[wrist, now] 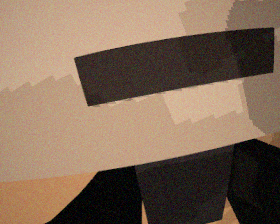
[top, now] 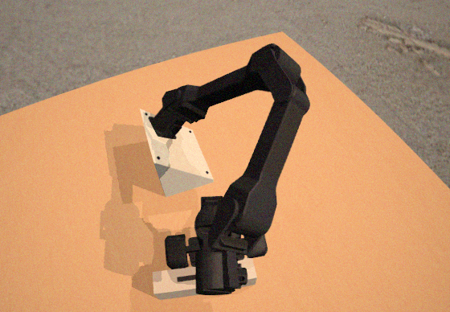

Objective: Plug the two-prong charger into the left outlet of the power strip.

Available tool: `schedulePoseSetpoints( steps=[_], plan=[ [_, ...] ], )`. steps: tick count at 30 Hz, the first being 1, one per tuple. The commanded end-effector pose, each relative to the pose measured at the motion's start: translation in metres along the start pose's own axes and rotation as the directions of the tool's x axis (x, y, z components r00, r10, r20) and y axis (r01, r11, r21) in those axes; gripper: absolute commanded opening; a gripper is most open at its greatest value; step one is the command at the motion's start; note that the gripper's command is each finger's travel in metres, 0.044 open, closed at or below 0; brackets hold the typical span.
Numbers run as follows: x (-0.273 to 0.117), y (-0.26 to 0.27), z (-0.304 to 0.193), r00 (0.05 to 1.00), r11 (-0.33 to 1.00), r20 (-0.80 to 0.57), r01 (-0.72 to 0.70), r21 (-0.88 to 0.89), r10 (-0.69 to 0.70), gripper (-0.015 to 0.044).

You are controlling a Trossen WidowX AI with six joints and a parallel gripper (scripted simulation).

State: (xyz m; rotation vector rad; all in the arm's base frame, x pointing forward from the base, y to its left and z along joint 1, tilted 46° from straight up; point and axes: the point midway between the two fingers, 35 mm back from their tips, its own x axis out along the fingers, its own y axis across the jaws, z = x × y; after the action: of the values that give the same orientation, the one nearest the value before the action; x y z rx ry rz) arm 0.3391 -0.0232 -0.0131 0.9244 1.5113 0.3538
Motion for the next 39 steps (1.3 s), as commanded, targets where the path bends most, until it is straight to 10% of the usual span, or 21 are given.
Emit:
schedulePoseSetpoints(
  steps=[1,33,39],
  plan=[
    [-0.0034,0.0016,0.0076,1.000,1.000,0.022,0.000,-0.021,0.000,0.0000],
    [0.0002,-0.0002,0.0000,1.000,1.000,-0.002,0.000,0.001,0.000,0.0000],
    [0.0002,-0.0002,0.0000,1.000,1.000,-0.002,0.000,0.001,0.000,0.0157]
  ],
)
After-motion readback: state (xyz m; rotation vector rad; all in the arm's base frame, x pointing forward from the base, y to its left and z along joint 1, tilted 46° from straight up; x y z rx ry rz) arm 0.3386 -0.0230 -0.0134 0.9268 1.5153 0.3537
